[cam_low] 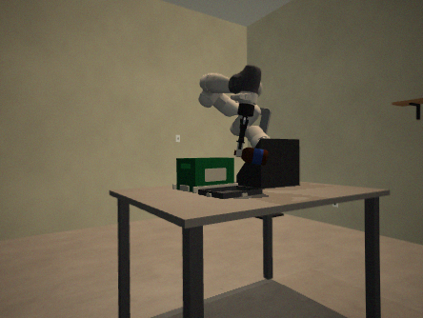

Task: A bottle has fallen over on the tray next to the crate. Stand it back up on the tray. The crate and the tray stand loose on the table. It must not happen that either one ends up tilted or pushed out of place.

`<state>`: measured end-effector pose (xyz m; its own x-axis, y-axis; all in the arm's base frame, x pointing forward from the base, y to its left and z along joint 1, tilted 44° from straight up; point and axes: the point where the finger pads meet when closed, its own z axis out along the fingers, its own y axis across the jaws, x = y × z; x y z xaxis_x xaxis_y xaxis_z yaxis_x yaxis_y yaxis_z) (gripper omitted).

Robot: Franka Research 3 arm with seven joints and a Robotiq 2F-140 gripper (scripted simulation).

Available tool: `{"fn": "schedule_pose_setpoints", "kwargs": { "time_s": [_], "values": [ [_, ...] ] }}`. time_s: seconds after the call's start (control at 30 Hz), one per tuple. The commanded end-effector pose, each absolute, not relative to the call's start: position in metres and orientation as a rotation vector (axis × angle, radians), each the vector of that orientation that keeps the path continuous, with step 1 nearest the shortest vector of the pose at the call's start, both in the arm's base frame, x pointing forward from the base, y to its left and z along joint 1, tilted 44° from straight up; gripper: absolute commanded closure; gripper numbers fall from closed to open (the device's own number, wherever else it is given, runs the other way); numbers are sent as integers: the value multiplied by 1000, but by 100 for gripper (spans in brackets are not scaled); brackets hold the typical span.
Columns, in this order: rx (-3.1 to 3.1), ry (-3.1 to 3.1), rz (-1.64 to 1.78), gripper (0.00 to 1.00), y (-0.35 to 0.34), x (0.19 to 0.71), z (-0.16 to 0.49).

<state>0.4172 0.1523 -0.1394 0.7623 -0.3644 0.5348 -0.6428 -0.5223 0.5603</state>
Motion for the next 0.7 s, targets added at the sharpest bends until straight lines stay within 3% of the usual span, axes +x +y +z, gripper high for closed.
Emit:
{"fn": "schedule_pose_setpoints", "kwargs": {
  "time_s": [0.0, 0.67],
  "values": [
    [2171, -751, 461, 100, 154, 418, -138],
    [2167, -745, 471, 100, 154, 418, -139]
  ]
}}
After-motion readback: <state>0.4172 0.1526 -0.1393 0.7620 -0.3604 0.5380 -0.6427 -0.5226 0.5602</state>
